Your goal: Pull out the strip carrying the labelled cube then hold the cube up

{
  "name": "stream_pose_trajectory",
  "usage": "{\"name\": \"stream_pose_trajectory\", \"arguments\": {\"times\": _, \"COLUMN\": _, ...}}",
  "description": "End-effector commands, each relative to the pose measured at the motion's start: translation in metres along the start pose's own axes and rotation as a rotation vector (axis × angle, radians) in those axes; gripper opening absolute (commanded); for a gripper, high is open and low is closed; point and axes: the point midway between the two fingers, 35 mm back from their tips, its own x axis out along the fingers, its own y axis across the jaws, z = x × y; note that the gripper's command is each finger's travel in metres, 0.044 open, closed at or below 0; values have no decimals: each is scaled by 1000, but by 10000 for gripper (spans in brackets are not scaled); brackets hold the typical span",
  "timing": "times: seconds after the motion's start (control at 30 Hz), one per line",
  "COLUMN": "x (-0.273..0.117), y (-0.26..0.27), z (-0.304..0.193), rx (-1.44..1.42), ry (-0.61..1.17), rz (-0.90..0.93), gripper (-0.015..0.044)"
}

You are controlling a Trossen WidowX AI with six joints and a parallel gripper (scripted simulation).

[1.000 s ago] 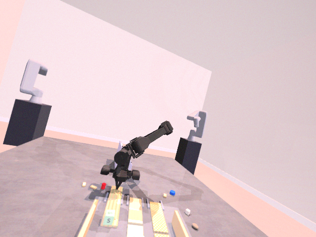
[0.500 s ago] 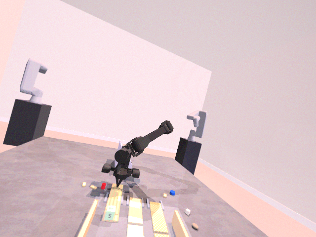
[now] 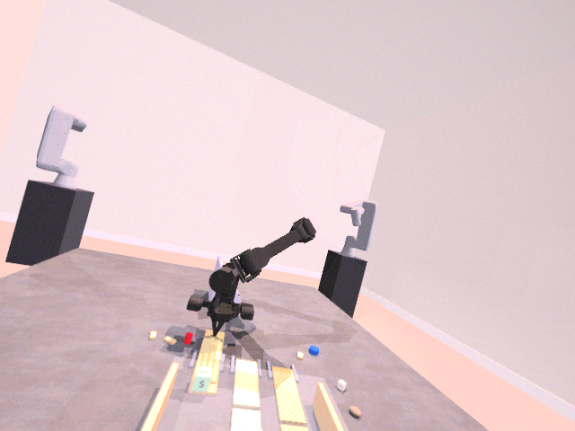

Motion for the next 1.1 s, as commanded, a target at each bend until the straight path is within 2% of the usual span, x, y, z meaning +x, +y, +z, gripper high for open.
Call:
{"name": "stream_pose_trajectory", "arguments": {"times": 0.0, "x": 4, "y": 1, "z": -15, "rx": -1, "ry": 25, "rz": -4, "gripper": 0}}
{"name": "stream_pose_trajectory", "arguments": {"times": 0.47, "x": 4, "y": 1, "z": -34, "rx": 0, "ry": 26, "rz": -4, "gripper": 0}}
{"name": "stream_pose_trajectory", "arguments": {"times": 1.07, "x": 4, "y": 1, "z": -34, "rx": 0, "ry": 26, "rz": -4, "gripper": 0}}
